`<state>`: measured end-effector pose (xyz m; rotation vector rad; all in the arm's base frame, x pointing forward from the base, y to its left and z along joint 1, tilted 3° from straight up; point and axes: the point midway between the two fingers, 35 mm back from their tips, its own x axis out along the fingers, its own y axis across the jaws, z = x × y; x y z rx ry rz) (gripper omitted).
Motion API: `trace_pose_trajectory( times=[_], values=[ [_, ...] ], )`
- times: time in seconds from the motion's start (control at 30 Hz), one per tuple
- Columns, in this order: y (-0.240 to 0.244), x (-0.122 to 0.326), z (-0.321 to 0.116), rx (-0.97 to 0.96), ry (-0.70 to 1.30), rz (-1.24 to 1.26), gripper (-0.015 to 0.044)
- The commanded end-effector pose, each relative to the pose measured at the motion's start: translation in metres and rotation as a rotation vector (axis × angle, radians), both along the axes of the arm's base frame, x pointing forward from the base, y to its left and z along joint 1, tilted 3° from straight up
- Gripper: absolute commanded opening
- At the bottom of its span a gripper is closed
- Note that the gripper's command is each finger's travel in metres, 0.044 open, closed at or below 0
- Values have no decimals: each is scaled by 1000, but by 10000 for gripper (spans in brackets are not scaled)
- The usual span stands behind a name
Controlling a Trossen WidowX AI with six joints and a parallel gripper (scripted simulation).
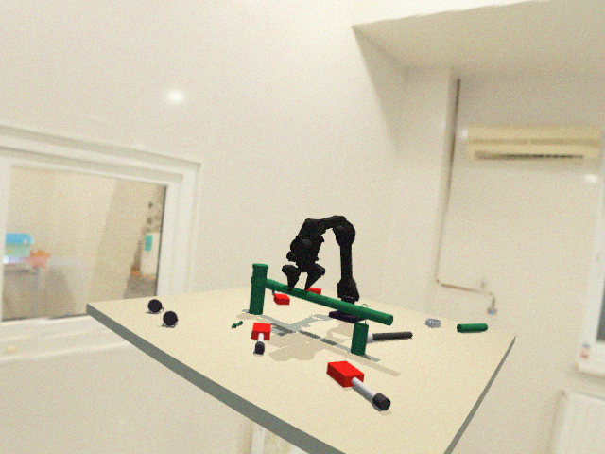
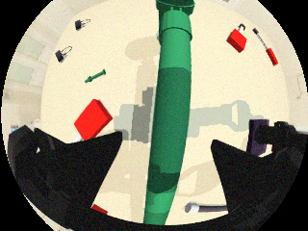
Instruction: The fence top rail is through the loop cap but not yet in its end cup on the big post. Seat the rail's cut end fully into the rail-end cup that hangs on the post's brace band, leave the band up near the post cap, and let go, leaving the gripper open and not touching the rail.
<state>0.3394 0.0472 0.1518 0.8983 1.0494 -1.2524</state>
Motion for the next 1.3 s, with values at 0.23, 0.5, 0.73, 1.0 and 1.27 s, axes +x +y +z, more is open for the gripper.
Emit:
trace_pose_trajectory(
  times=[0.23,0.5,0.73,1.0,1.27],
  values=[
    [17,-4,36,9,-35,36,440],
    [20,-5,46,12,-46,47,440],
    [20,-5,46,12,-46,47,440],
    [20,-5,46,12,-46,47,440],
    [20,-5,46,12,-46,47,440]
  ],
)
